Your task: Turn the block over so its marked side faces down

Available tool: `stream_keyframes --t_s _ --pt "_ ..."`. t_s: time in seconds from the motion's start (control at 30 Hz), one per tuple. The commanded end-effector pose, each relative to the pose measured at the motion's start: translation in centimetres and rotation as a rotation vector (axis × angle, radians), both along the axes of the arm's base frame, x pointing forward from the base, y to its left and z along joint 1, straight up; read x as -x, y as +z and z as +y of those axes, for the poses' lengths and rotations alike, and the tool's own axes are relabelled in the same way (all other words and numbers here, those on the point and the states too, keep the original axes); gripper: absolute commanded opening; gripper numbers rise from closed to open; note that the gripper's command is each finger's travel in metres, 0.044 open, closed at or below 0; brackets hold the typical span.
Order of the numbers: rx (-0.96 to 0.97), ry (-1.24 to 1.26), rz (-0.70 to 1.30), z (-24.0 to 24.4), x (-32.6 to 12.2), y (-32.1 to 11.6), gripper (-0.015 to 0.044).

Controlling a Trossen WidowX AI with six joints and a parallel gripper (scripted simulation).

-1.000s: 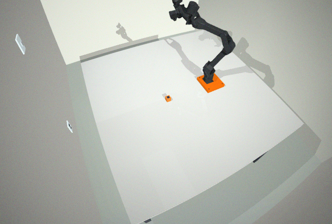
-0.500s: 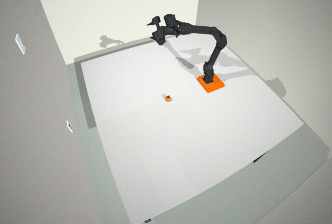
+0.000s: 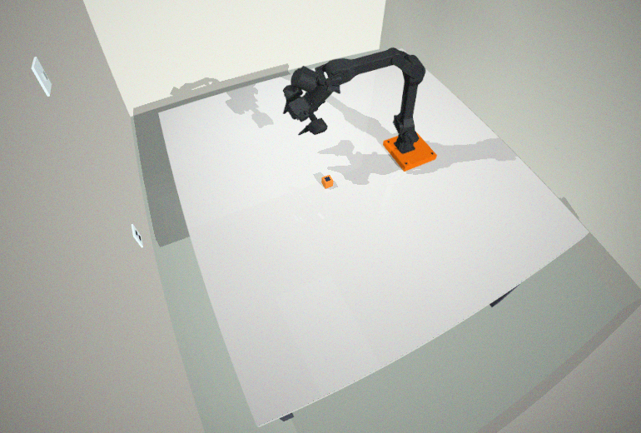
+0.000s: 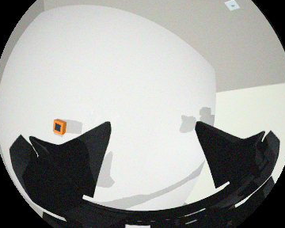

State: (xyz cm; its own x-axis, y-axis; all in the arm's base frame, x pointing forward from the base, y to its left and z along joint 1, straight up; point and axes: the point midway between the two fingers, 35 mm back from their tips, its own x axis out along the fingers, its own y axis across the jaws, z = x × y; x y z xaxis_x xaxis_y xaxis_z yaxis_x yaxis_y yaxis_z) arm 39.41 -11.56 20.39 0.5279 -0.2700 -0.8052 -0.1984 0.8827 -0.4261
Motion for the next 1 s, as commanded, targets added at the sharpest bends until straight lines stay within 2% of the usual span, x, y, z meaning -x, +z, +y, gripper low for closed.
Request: stream_keyframes --t_s 0.0,0.2,0.33,0.57,0.7,0.97 --pt "-0.221 -0.093 0.175 6.4 0.6 -4.2 0.0440" --pt "-0.371 -0.275 0.440 13.2 3.6 -8.2 0.0440" --pt "-0.381 -0.303 0.475 14.6 4.4 -8.5 0.0440" --pt "-0.381 -0.303 0.475 14.7 4.5 -8.7 0.0440" --pt "-0.381 -0.303 0.475 14.7 4.4 -11.9 0.0440" --pt "-0.381 -0.303 0.475 14.6 4.4 -13.1 0.0440"
